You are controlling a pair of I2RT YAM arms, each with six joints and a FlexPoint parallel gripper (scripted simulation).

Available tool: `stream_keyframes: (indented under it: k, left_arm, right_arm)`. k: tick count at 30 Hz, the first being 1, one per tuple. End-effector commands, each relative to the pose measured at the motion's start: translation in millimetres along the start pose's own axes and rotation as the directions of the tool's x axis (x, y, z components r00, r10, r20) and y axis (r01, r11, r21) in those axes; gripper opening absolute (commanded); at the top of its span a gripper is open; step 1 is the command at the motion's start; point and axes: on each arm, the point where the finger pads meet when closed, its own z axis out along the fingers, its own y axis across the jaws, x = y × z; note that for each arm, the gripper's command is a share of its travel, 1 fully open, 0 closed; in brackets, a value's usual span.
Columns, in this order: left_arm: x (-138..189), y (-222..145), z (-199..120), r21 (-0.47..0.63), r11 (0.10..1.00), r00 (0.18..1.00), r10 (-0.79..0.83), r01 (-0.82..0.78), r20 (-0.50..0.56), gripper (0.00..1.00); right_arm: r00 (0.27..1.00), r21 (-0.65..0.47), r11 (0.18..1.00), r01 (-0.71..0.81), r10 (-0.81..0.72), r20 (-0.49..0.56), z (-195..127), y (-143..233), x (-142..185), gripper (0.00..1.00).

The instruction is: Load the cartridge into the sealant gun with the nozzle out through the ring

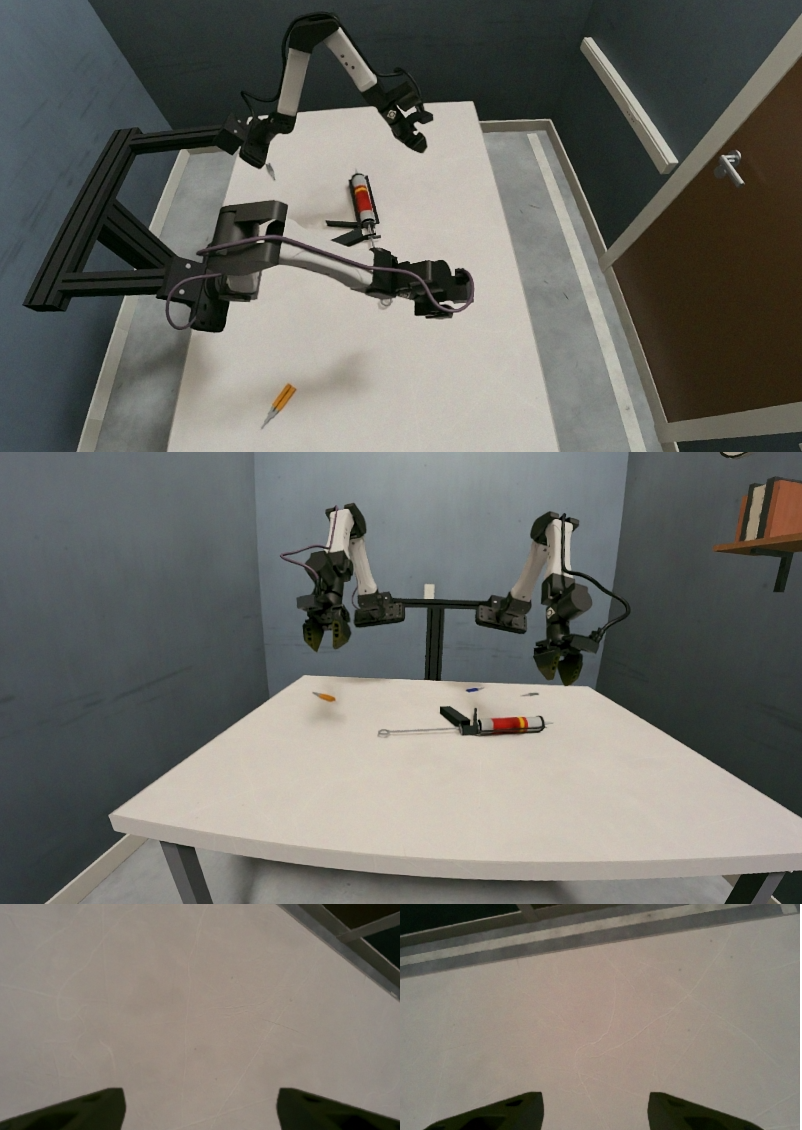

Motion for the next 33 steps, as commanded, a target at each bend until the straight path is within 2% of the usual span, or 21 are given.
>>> stream_keyframes:
  k: [1,8,15,22,25,28,30,33]
  left_arm:
    - [-35,-15,-17,0.047,0.986,0.986,0.155,-0.158,0.068,0.73]
    - [-69,-29,-35,0.052,0.932,0.925,0.348,-0.359,0.151,0.73]
    - [-86,-35,-46,0.038,0.889,0.876,0.442,-0.456,0.192,0.73]
    - [-92,-42,-49,0.049,0.914,0.896,0.382,-0.402,0.228,0.73]
    - [-75,-34,-36,0.038,0.920,0.908,0.378,-0.391,0.182,0.73]
    - [-80,-32,-37,0.028,0.921,0.907,0.375,-0.387,0.192,0.73]
    - [-70,-26,-29,0.024,0.923,0.912,0.376,-0.385,0.162,0.73]
    - [-71,-31,-31,0.032,0.923,0.912,0.372,-0.383,0.169,0.73]
  right_arm:
    - [1.000,-0.007,1.000,-0.004,0.004,0.022,2,2,-10,0.52]
    - [1.000,-0.003,1.000,-0.005,0.005,0.004,4,1,-6,0.52]
    - [1.000,0.000,1.000,-0.005,0.005,0.016,0,0,-9,0.52]
    - [1.000,0.003,1.000,-0.004,0.004,0.010,-1,-1,-6,0.52]
    - [1.000,0.005,1.000,-0.005,0.005,0.009,-1,-1,-6,0.52]
    - [1.000,0.005,1.000,-0.005,0.005,0.009,-1,-1,-6,0.52]
    - [1.000,0.006,1.000,-0.005,0.005,0.010,-1,-2,-6,0.52]
    - [1.000,0.007,1.000,-0.005,0.005,0.009,-2,-2,-5,0.52]
